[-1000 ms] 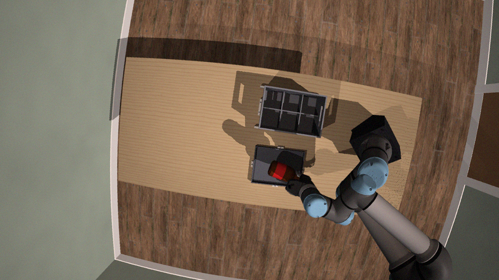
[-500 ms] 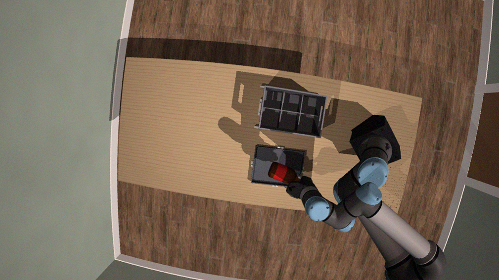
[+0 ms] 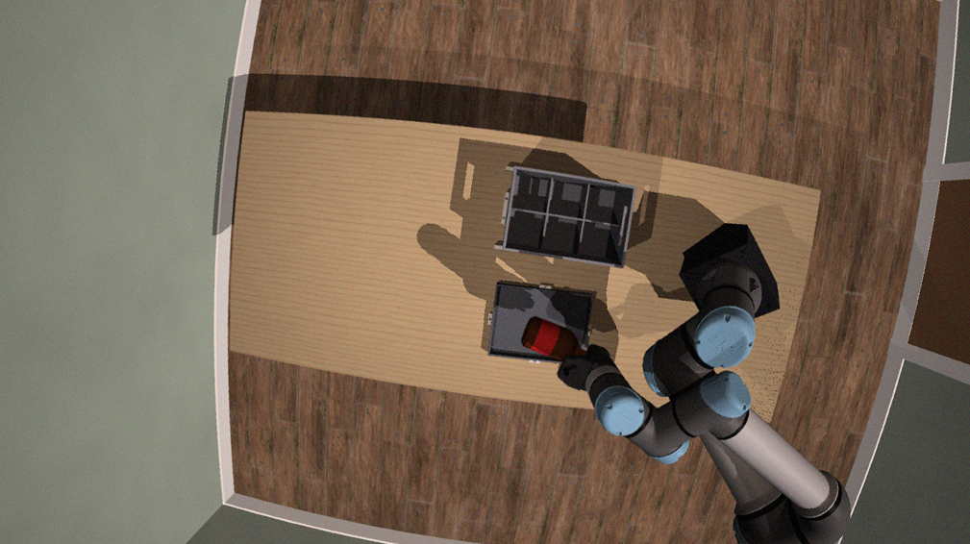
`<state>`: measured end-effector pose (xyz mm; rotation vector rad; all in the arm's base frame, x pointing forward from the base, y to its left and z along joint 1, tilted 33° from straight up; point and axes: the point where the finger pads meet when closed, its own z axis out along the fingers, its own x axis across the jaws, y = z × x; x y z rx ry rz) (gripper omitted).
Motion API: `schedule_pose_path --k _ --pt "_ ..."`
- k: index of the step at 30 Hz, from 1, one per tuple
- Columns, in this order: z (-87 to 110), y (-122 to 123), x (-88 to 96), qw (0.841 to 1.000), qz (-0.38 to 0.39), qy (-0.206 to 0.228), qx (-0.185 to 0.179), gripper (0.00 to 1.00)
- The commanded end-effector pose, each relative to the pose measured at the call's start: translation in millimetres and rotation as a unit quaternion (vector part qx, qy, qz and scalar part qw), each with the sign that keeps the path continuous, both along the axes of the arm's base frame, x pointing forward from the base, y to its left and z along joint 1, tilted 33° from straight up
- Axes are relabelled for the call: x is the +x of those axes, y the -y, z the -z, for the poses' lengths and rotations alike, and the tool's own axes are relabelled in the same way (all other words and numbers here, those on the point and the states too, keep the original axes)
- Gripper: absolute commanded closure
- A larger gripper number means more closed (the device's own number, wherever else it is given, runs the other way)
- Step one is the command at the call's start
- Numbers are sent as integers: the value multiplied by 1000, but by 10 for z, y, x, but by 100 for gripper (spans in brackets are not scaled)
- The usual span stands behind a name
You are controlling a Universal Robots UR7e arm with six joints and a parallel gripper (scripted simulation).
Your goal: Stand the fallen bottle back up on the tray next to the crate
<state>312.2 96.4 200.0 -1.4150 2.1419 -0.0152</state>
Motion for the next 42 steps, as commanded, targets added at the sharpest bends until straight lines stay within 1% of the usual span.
schedule_pose_path --k 1,8,23,42 --pt "-60 25 -34 1000 -1 2 2 100" --pt "-129 49 -72 1000 -1 2 2 100" --pt "-215 79 -119 1000 -1 2 2 100" --pt "-256 93 -142 1000 -1 2 2 100"
